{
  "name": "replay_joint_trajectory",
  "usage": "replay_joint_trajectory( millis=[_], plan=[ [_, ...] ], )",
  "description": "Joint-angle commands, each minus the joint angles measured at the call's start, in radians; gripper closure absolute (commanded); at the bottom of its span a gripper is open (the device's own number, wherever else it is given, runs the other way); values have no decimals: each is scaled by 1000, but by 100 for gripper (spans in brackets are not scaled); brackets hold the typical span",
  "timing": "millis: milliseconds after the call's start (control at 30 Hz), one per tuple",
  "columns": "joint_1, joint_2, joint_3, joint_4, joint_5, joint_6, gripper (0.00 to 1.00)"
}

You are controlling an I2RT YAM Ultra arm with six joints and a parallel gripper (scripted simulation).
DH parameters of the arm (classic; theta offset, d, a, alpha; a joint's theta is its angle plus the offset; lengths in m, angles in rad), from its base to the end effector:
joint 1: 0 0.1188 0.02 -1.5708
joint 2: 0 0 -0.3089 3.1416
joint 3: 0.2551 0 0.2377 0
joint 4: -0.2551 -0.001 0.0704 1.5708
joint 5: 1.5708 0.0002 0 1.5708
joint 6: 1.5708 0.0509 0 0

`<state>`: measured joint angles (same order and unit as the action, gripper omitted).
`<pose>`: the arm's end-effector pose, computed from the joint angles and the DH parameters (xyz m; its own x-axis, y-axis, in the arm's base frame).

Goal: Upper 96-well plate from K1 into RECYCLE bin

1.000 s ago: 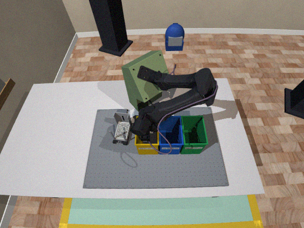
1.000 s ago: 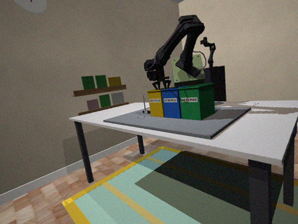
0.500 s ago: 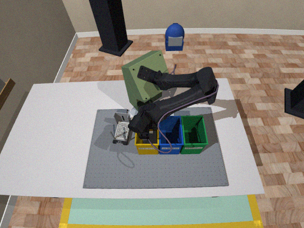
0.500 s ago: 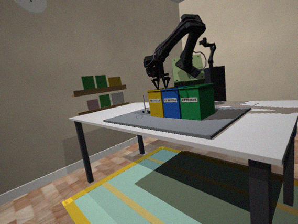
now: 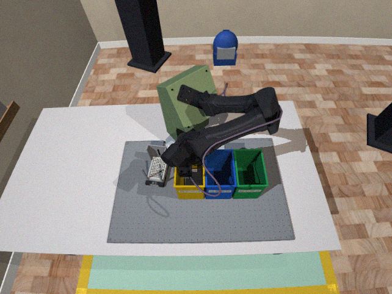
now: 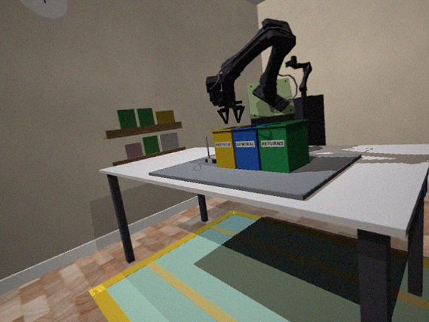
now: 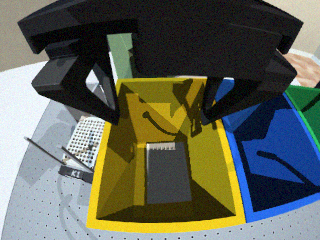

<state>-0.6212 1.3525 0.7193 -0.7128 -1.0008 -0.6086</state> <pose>0.1846 -0.0782 0.2372 -0.7427 0.1522 -0.6521 -0.3207 0.7740 0.5459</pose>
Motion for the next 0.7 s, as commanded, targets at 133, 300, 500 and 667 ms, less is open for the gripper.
replay_joint_trajectory(
  millis=[133,300,500,667],
  plan=[
    [-64,8,60,-117,-26,-99,18],
    [-92,14,81,-178,-30,-152,18],
    [-94,18,86,-188,-30,-163,18],
    [-94,10,87,-191,-30,-166,18]
  ],
)
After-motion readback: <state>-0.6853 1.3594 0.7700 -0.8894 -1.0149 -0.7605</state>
